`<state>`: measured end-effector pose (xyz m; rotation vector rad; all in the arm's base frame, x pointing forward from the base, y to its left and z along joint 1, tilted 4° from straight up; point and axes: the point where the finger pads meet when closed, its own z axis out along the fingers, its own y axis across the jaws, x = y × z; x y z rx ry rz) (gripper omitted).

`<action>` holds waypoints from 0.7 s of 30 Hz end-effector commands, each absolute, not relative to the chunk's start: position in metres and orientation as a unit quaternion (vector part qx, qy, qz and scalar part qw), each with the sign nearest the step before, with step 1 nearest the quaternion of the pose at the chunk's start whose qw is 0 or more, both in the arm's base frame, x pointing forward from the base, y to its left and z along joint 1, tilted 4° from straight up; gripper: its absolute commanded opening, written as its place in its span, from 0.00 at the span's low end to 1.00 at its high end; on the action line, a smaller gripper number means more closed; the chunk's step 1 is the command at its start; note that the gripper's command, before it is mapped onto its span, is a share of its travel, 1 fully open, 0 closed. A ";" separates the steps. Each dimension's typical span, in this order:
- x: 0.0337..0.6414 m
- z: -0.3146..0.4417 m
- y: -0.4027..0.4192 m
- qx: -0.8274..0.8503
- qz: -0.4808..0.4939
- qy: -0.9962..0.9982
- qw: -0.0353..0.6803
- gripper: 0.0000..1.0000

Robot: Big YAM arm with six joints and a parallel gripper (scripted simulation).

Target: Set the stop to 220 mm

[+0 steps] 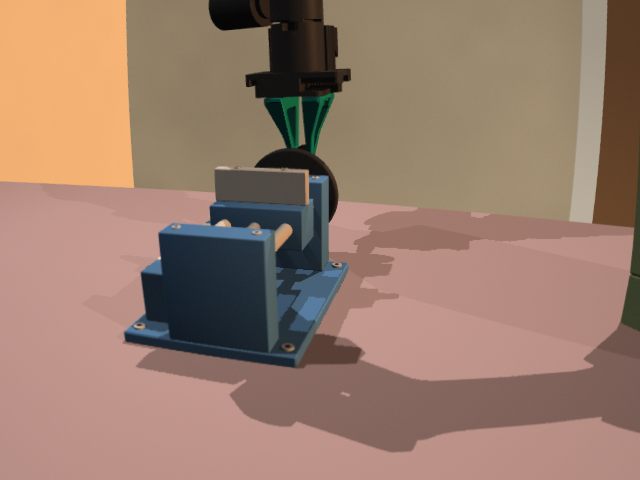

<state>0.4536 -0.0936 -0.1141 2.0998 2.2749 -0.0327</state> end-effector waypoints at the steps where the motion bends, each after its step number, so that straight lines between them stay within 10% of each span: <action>1: 0.502 -0.084 -0.092 0.676 0.021 0.733 0.066 0.06; 21: 0.508 -0.107 -0.090 0.677 0.013 0.734 0.055 0.06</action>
